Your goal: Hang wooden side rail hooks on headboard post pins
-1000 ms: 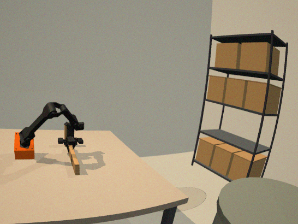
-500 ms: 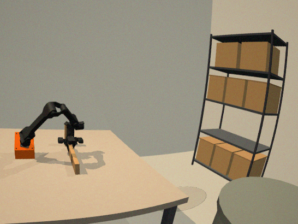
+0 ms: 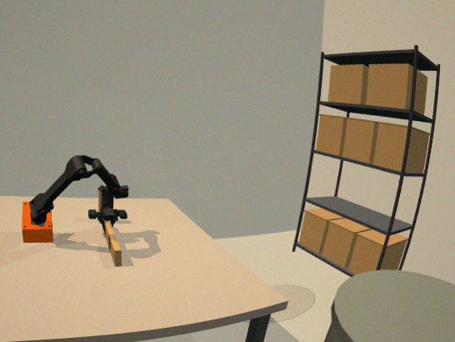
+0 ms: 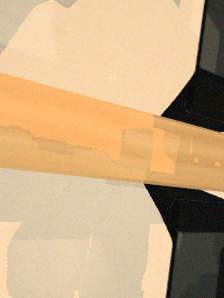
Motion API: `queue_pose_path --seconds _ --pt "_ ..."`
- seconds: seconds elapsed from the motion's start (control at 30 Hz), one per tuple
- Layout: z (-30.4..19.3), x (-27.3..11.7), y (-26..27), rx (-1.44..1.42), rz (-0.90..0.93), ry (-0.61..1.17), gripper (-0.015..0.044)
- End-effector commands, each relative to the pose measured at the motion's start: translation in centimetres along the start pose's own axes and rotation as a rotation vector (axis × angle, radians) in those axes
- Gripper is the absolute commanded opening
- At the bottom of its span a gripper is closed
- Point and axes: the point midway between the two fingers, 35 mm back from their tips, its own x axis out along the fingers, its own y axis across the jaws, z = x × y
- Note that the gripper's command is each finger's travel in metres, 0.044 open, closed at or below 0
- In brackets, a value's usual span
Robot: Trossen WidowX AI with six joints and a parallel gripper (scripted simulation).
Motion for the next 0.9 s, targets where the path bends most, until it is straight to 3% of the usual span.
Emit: queue_pose_path --seconds 0.0,0.87 --pt "-0.03 -0.26 -0.01 0.000 0.003 -0.002 0.0000" --pt "-0.04 -0.69 -0.01 0.000 0.003 -0.002 0.0000"
